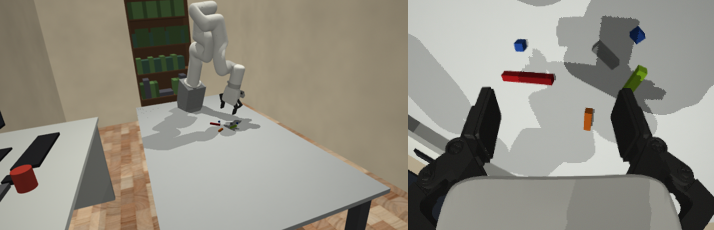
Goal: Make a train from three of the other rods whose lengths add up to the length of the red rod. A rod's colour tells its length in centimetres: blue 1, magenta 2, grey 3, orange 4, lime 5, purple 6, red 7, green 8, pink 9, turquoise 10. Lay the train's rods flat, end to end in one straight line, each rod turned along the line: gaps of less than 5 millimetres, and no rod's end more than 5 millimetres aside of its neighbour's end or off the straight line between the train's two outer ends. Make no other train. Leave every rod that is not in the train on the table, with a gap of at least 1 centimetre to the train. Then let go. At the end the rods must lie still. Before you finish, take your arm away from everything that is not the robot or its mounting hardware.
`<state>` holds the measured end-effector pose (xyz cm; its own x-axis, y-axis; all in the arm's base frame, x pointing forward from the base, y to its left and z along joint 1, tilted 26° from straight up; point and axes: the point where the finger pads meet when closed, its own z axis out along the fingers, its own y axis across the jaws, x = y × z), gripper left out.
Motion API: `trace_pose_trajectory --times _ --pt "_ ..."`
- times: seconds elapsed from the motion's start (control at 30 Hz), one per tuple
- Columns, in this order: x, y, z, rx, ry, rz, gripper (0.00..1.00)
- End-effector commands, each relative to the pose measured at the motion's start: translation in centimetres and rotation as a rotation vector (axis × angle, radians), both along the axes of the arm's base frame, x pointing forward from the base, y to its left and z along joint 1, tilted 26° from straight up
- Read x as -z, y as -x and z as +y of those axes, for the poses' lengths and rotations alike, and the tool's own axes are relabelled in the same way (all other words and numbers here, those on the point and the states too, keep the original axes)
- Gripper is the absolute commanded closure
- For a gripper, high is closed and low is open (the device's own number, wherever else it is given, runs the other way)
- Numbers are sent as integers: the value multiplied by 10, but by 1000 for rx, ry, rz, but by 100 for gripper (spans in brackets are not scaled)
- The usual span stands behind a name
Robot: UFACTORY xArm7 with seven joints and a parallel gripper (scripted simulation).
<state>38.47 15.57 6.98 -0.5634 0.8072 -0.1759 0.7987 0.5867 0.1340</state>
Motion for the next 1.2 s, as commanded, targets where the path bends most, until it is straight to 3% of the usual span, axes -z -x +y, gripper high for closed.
trace_pose_trajectory --times 0.0,0.13,0.2,0.83,0.9,1.17 --pt "0 -1 0 1 3 0 0" --pt "0 -1 0 1 3 0 0" --pt "5 -4 5 154 -61 -22 0" --pt "6 -4 6 177 -71 -25 0" --pt "9 -8 11 330 -138 -45 0" --pt "9 -8 12 347 -146 -47 0"
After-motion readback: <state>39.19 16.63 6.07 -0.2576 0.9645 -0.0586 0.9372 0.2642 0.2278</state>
